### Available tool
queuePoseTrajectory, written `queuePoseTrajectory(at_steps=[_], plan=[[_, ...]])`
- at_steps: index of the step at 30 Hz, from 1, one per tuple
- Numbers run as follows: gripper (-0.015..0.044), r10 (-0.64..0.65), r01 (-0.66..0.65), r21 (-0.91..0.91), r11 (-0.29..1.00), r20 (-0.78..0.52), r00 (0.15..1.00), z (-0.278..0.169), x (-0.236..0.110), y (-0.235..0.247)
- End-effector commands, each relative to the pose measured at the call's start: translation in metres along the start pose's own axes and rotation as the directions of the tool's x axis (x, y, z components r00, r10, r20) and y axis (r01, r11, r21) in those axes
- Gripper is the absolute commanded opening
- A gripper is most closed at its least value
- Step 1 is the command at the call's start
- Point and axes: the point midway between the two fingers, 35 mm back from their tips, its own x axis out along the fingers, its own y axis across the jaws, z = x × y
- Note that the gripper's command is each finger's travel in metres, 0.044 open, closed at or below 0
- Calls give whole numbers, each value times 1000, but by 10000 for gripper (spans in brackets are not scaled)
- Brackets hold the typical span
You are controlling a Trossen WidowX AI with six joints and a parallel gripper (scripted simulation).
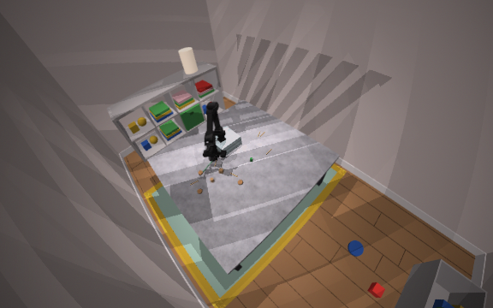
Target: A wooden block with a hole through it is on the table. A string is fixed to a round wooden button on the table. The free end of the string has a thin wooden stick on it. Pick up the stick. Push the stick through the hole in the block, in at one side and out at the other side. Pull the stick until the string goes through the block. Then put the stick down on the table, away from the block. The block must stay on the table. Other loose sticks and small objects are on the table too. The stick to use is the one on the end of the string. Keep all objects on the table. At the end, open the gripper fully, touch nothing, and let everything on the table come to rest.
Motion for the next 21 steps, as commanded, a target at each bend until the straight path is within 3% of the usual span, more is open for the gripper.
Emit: queuePoseTrajectory(at_steps=[1, 21], plan=[[0, 5, -5, -2, 1000, -16, 1000, 3, 6, -2], [0, 12, -11, 2, 1000, -61, 998, 1, 21, -9]])
